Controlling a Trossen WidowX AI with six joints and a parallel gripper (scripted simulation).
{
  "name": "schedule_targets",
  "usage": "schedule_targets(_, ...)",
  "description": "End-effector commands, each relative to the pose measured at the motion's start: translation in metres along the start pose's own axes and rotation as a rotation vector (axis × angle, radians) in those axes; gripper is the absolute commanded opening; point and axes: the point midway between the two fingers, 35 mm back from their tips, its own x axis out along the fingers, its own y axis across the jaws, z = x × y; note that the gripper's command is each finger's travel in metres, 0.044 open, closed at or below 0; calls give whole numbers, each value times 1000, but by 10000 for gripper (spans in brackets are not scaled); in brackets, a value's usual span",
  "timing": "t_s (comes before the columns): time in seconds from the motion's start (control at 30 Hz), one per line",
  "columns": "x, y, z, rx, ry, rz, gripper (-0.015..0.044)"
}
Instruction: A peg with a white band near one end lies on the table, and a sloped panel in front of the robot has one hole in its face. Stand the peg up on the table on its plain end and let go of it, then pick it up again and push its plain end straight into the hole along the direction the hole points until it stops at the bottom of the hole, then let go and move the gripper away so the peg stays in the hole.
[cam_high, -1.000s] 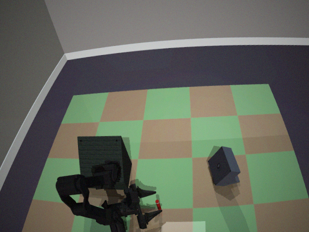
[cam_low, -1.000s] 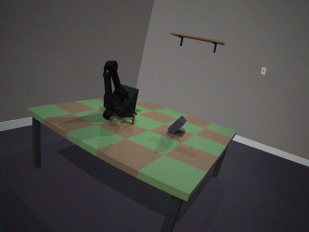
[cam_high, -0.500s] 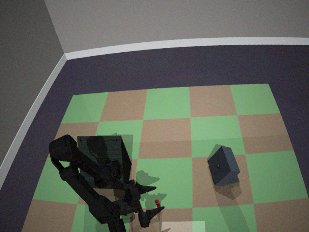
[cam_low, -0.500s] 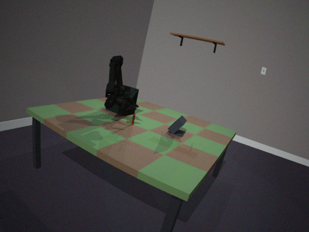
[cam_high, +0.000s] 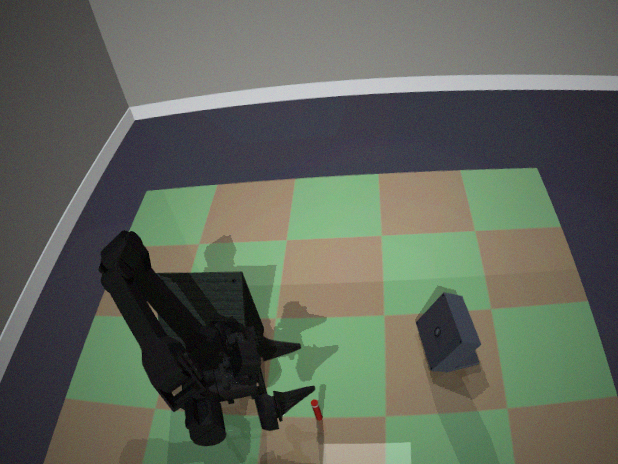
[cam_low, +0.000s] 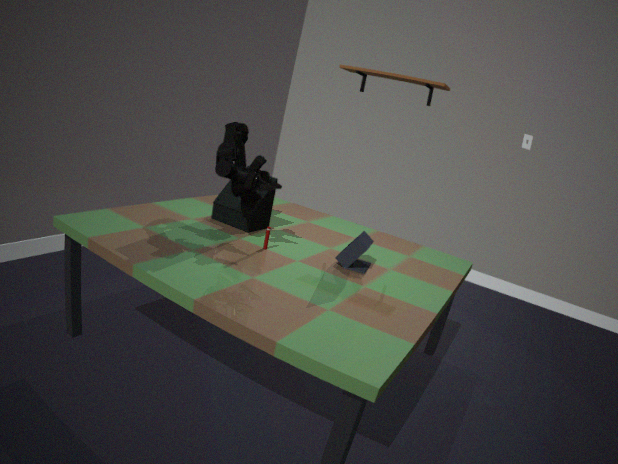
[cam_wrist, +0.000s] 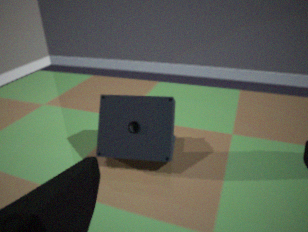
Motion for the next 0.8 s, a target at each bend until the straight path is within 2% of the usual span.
schedule_targets(0.0,-1,2,2,26,12,4,440)
schedule_targets(0.37,7,13,-20,288,211,166,440)
schedule_targets(0.77,12,28,-46,480,521,323,440)
